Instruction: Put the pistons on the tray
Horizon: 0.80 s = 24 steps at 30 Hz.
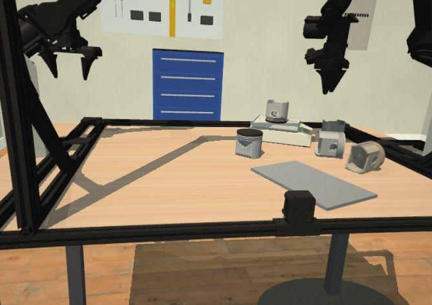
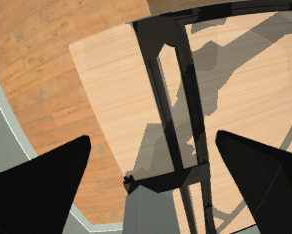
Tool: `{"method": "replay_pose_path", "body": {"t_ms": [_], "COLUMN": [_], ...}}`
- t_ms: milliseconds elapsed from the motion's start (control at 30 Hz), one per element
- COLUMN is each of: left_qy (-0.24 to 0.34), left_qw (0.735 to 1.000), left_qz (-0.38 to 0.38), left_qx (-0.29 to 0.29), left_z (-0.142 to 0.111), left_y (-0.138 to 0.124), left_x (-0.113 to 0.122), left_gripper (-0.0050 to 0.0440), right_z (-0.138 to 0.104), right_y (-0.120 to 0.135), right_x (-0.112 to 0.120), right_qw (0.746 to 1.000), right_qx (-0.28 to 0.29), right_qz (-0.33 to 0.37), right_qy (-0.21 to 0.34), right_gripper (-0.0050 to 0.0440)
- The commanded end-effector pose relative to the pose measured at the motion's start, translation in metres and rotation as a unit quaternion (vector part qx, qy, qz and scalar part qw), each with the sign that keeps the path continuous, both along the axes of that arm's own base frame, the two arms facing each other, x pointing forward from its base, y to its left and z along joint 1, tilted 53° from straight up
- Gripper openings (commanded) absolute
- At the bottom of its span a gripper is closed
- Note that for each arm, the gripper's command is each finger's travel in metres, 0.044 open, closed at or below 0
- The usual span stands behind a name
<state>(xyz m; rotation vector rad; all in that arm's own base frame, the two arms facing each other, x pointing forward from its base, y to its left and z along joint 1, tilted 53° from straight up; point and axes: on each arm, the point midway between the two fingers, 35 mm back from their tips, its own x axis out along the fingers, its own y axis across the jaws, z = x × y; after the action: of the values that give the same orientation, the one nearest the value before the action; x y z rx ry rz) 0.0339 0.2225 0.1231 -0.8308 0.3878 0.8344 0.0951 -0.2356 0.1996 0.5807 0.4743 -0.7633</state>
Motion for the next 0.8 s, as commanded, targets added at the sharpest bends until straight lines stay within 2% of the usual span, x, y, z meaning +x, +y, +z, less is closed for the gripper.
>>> {"method": "replay_pose_path", "body": {"t_ms": [0,767], "left_qy": [-0.001,-0.001], "left_qw": [1.000,1.000], "left_qz": [-0.001,-0.001], "left_qx": [0.000,0.000], "left_z": [0.000,0.000], "left_y": [0.000,0.000], "left_x": [0.000,0.000], "left_gripper": [0.0440,0.0440], "right_z": [0.012,0.090], "right_y": [-0.013,-0.080], "right_x": [0.003,0.024], "right_qw": [1.000,1.000], "right_qx": [0.007,0.007], "right_qz": [-0.003,-0.003], "right_qy": [0.002,0.002], "right_gripper": [0.0378,0.0378]}}
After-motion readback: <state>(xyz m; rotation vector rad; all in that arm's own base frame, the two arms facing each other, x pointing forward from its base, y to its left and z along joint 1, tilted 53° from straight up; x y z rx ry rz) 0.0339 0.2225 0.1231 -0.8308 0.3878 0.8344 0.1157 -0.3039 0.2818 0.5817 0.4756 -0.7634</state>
